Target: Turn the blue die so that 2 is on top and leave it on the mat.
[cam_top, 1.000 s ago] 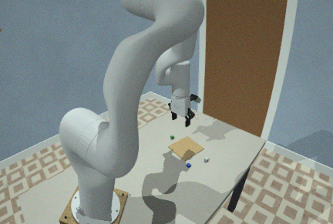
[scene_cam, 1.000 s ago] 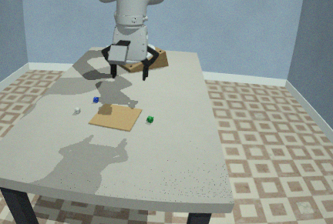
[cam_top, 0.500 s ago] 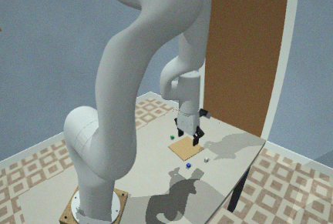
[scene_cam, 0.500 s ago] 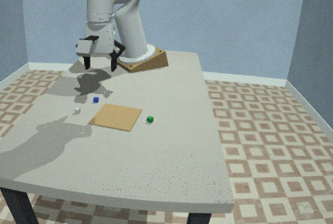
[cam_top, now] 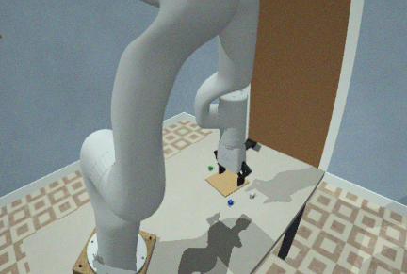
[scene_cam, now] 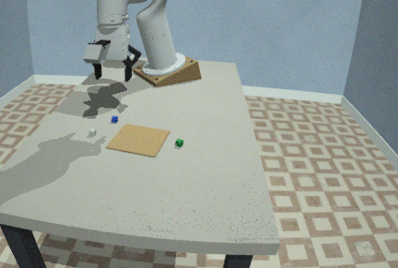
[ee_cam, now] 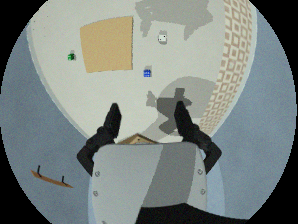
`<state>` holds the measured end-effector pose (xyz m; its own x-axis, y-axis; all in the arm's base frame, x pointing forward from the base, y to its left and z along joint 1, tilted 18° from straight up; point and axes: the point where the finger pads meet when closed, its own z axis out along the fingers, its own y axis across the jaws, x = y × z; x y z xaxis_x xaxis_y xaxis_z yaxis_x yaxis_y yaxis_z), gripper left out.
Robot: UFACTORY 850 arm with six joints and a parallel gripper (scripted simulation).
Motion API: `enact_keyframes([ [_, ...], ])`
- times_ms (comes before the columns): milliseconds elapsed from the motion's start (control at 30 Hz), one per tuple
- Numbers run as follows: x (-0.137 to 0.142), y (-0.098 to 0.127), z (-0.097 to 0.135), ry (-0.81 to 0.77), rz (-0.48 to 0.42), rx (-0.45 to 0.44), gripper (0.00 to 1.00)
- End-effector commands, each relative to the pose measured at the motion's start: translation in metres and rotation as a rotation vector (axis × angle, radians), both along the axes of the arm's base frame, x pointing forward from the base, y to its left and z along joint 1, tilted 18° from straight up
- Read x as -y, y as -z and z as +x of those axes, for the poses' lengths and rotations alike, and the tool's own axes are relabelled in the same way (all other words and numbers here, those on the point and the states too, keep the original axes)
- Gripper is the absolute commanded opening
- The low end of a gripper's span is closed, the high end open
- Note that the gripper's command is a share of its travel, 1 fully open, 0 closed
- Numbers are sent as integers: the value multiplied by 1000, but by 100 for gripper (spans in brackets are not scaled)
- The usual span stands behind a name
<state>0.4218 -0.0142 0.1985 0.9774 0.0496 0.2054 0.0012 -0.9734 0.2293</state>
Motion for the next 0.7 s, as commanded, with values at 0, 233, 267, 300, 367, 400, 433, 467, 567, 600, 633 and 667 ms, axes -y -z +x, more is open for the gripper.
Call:
enact_keyframes([
  [0, 0, -1, 0, 0, 0, 2, 100],
  [233, 0, 0, 0, -13, -3, -2, 100],
  [267, 0, 0, 0, -22, -5, -4, 100],
  [300, 0, 0, 1, -34, -8, -6, 100],
  [367, 1, 0, 1, -69, -16, -15, 100],
  [400, 1, 1, 1, -93, -21, -20, 100],
  [433, 1, 1, 1, -120, -28, -26, 100],
  [467, 1, 2, 1, -152, -35, -34, 100],
  [567, 2, 3, 1, -259, -60, -59, 100],
  [600, 2, 4, 1, -272, -63, -62, 100],
  [633, 2, 4, 2, -310, -72, -71, 100],
  [667, 2, 4, 2, -310, -72, -71, 100],
])
